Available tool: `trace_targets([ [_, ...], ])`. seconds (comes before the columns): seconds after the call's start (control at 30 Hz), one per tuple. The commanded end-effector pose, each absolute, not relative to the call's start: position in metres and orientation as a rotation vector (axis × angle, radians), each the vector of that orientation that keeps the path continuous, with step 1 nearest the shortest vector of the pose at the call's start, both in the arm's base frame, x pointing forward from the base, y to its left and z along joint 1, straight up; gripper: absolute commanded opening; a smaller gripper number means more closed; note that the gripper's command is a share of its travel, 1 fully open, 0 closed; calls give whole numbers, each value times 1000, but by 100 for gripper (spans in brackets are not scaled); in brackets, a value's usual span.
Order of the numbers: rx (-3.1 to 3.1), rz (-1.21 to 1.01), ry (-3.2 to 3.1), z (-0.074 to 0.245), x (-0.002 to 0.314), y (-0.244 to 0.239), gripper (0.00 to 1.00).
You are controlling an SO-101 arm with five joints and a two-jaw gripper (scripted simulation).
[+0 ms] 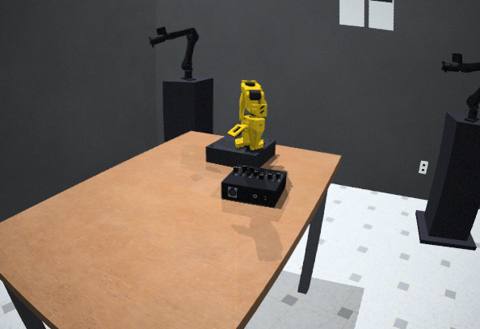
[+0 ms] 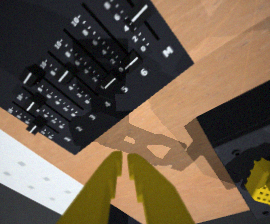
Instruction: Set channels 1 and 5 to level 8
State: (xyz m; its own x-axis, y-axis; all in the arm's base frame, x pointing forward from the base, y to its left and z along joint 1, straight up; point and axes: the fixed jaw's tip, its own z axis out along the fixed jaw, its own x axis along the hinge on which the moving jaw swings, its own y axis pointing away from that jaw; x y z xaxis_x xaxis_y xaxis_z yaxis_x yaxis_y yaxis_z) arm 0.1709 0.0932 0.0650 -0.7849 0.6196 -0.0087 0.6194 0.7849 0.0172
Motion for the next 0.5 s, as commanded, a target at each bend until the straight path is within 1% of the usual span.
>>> trace_targets([
  [0.0, 966, 2, 2988, 64, 169, 95, 0],
  [0.47, 747, 2, 3050, 64, 169, 98, 0],
])
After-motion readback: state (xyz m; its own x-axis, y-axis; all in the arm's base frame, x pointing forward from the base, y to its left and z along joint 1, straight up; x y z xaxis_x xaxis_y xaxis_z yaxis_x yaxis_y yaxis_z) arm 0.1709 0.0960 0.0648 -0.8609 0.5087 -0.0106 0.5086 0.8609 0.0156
